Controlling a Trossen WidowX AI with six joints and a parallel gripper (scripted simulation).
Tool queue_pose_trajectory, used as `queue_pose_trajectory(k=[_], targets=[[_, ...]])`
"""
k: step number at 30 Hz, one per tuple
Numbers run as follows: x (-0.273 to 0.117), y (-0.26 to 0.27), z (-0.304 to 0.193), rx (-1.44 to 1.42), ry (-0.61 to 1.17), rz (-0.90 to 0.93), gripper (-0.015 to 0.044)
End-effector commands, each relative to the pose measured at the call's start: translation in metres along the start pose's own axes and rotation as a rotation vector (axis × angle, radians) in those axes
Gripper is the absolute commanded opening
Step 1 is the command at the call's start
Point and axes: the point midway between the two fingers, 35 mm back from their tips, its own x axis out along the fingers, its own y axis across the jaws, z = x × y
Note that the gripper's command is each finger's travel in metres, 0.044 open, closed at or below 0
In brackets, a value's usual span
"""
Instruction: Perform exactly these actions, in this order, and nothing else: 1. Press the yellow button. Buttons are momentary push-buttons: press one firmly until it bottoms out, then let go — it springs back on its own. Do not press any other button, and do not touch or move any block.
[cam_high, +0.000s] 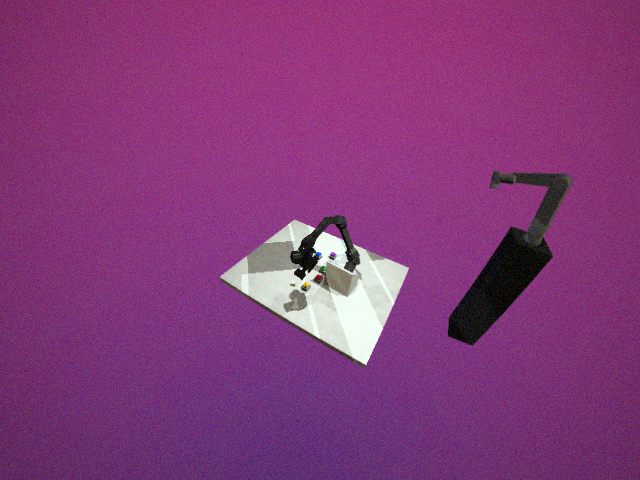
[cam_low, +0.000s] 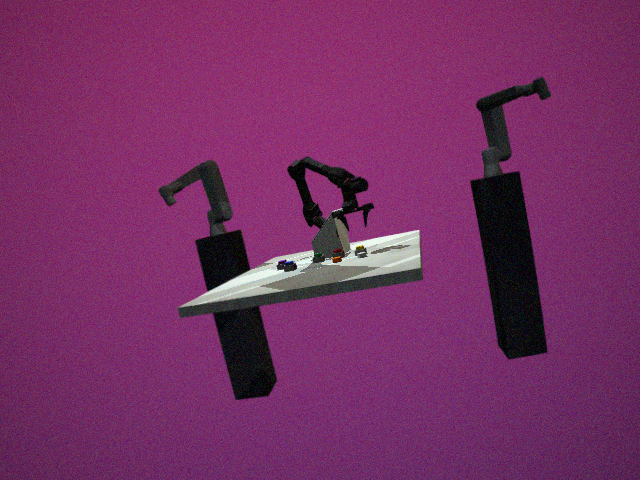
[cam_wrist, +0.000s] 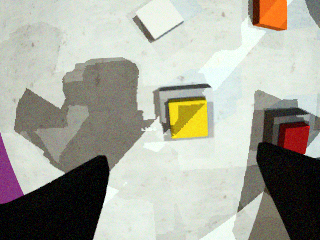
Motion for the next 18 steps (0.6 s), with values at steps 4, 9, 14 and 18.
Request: queue_pose_trajectory(k=[4, 9, 14, 18], targets=[[0.0520, -0.0082, -0.0060, -0.005, 0.022, -0.031, 0.0190], [0.0520, -0.0082, -0.0060, -0.005, 0.022, -0.031, 0.0059], [0.0520, -0.0082, -0.0060, -0.005, 0.022, -0.031, 0.0020], [0.0520, -0.0082, -0.0060, -0.005, 0.022, -0.031, 0.0020]])
